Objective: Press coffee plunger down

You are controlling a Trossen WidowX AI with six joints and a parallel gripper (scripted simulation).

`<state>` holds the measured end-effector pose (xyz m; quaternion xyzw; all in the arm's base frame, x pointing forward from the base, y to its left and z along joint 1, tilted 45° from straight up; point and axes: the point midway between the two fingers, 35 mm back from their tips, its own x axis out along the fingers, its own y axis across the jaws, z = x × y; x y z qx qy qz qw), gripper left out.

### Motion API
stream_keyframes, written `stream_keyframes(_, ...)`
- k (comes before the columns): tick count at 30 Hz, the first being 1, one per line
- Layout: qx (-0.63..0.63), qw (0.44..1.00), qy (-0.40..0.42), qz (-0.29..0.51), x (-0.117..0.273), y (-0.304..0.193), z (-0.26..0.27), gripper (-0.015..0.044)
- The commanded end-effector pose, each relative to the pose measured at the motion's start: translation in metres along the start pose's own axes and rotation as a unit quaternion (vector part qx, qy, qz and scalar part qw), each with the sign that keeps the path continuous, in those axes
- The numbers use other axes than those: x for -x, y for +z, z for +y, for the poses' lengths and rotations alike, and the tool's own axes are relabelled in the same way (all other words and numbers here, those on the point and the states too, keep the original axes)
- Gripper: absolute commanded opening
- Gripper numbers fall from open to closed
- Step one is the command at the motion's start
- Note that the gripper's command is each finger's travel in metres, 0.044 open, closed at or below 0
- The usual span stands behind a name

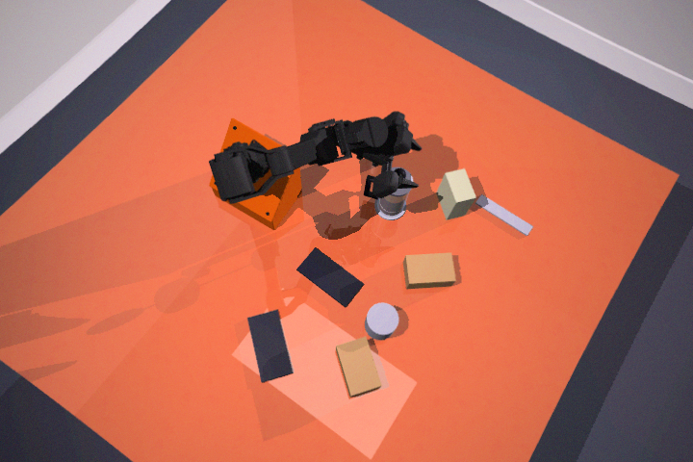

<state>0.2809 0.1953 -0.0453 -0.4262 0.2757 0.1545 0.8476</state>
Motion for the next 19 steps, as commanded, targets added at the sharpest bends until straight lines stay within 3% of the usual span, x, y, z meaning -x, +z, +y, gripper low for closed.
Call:
stream_keyframes(1, -0.005, 1.000, -0.004, -0.005, 0.033, 0.022, -0.004, 0.0440)
stream_keyframes(5, -0.003, 1.000, -0.006, -0.004, 0.054, 0.028, -0.006, 0.0440)
stream_keyframes(19, -0.003, 1.000, -0.006, -0.004, 0.054, 0.027, -0.006, 0.0440)
